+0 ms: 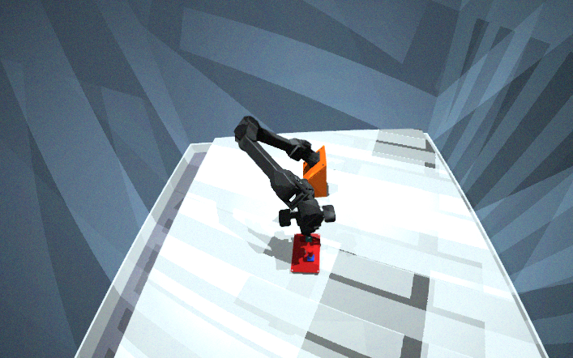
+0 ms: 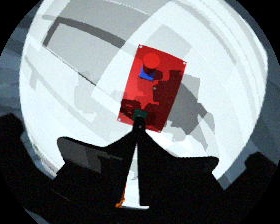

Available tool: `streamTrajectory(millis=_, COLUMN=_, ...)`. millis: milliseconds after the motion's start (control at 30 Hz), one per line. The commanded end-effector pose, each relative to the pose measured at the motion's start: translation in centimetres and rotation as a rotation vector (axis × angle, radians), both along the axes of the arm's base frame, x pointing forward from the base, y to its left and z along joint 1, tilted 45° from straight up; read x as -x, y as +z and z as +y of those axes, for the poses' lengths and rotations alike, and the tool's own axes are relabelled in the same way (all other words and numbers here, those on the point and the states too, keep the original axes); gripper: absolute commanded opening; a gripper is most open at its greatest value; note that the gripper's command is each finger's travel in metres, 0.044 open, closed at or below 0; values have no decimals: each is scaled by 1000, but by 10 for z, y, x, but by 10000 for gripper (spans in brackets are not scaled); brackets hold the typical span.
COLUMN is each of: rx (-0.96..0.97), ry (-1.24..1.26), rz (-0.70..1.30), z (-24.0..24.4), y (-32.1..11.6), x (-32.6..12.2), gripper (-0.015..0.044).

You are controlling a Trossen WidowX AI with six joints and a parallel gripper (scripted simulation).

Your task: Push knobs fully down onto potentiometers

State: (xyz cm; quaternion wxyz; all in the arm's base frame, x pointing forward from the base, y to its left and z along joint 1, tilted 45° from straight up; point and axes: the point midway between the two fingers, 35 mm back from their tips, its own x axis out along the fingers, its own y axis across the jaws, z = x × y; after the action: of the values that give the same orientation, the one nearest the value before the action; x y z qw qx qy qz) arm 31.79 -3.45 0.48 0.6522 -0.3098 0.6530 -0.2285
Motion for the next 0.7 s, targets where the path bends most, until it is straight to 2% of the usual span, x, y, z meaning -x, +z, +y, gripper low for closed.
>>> streamTrajectory(millis=0, rx=2, ry=-9, rz=-2, z=-5, y=-4, x=-1, gripper=0)
streamTrajectory(millis=667, rx=2, ry=-9, rz=-2, z=-10, y=-9, x=-1, gripper=0)
